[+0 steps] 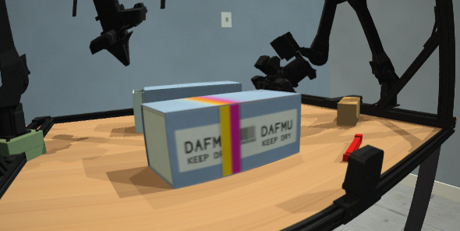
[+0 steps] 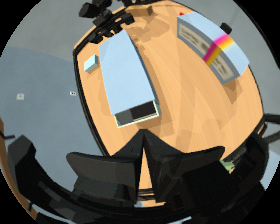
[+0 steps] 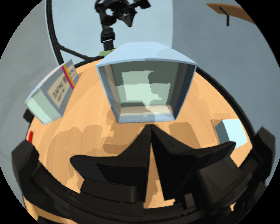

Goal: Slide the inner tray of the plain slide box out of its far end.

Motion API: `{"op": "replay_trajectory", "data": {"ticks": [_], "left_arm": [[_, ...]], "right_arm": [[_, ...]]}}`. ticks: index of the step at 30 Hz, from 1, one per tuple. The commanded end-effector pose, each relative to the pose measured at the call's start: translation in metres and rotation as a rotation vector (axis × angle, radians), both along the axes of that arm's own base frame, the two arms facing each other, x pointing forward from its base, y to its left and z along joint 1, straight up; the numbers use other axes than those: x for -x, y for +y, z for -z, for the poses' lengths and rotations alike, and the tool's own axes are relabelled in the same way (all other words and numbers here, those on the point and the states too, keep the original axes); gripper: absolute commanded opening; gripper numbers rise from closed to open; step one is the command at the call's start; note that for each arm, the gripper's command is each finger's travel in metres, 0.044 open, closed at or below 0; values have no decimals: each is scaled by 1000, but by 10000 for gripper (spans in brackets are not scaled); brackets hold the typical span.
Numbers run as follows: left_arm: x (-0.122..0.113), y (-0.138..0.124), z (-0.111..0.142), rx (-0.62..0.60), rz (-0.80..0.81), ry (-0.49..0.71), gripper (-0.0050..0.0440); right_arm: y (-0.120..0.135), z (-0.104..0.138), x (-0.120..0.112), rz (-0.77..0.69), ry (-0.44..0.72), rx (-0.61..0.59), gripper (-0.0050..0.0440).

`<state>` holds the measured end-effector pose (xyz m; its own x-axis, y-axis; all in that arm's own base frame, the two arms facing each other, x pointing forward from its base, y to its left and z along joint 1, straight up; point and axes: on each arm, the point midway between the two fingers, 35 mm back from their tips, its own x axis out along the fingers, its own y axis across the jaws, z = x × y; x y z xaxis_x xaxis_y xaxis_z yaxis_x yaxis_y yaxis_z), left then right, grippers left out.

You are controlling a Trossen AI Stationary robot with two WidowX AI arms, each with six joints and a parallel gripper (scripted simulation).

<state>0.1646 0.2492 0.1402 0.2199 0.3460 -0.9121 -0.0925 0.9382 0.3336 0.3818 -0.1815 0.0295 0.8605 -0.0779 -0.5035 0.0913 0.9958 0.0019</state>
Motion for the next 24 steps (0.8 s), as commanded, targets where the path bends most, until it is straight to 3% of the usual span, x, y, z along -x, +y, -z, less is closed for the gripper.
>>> {"op": "replay_trajectory", "data": {"ticks": [1,10,14,17,21,24], "left_arm": [[12,-12,0,-97,49,-36,0],[12,-12,0,-97,49,-36,0],[12,-12,0,-97,49,-36,0],[12,-12,0,-97,49,-36,0],[12,-12,0,-97,49,-36,0],[12,-12,0,-97,49,-36,0]], "right_arm": [[0,-1,0,-3,-4,2,0],[0,-3,0,-3,-4,2,0],[-1,-43,-1,-3,-4,2,0],[0,-58,0,-3,-4,2,0],[0,-61,0,-3,-4,2,0],[0,-51,0,0,-6,4,72]]}}
